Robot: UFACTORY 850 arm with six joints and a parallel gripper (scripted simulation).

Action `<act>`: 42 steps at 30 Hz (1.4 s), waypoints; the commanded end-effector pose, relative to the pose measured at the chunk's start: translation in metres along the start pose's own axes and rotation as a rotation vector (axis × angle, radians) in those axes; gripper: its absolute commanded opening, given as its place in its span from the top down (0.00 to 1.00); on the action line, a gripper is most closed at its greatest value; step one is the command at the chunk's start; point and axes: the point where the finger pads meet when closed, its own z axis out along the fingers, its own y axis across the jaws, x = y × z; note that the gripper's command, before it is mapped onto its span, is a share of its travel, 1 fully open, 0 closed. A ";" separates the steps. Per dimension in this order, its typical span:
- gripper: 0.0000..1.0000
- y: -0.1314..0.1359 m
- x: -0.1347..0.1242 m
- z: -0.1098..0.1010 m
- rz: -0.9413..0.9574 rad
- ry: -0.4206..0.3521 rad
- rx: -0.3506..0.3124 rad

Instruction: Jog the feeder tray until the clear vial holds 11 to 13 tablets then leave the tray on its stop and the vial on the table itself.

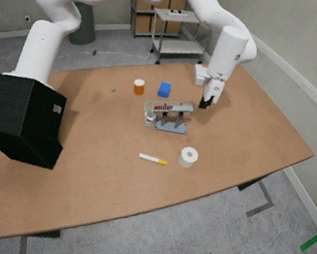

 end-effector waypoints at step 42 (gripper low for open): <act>1.00 0.000 0.027 0.007 -0.001 -0.002 0.000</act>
